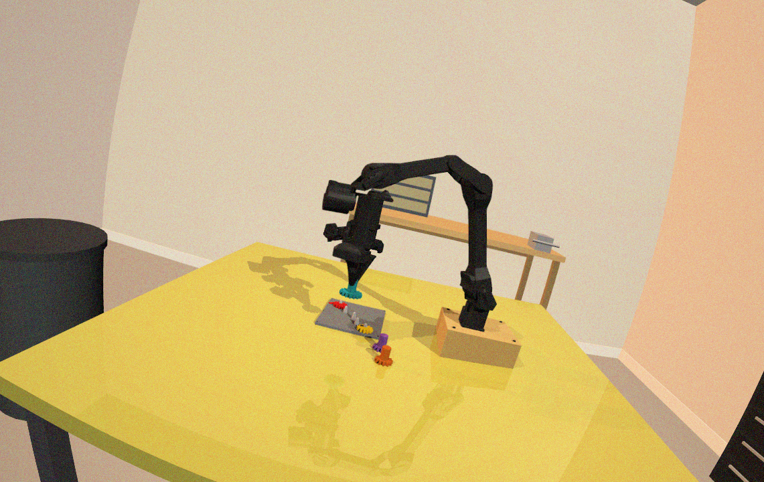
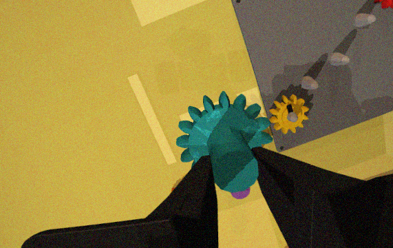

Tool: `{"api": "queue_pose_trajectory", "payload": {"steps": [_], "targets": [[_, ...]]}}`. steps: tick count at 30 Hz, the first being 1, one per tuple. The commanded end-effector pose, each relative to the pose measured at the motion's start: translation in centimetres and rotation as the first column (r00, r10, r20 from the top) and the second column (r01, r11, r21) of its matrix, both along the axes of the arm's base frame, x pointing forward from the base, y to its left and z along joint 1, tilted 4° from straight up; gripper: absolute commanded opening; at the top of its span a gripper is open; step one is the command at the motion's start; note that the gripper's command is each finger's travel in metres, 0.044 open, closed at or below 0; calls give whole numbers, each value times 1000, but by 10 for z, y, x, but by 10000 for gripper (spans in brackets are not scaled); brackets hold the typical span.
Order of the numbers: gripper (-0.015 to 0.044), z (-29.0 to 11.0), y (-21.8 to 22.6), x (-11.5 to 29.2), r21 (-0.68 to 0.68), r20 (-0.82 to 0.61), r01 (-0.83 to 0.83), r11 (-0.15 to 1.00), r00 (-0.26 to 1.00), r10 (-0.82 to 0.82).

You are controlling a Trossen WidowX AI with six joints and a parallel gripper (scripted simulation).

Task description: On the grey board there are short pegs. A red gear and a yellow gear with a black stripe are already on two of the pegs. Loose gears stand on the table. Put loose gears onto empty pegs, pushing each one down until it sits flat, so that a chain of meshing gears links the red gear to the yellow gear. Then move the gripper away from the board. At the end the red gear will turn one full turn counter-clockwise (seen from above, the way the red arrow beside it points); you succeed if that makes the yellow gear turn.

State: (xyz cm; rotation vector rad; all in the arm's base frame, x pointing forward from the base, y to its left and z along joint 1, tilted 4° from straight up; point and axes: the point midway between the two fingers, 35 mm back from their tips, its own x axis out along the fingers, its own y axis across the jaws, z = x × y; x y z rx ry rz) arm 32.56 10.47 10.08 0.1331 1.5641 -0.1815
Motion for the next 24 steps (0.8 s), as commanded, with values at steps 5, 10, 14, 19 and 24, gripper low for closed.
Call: {"api": "queue_pose_trajectory", "payload": {"steps": [5, 10, 14, 19, 24], "targets": [[0, -8, -21, 9, 0, 9, 5, 1000, 1000, -5], [0, -12, -34, 12, -3, 9, 0, 1000, 1000, 0], [0, -15, -44, 15, -5, 9, -4, 1000, 1000, 4], [0, -19, -57, 18, -8, 8, -9, 1000, 1000, 9], [0, -23, -70, 20, -11, 7, -13, 1000, 1000, 13]]}}
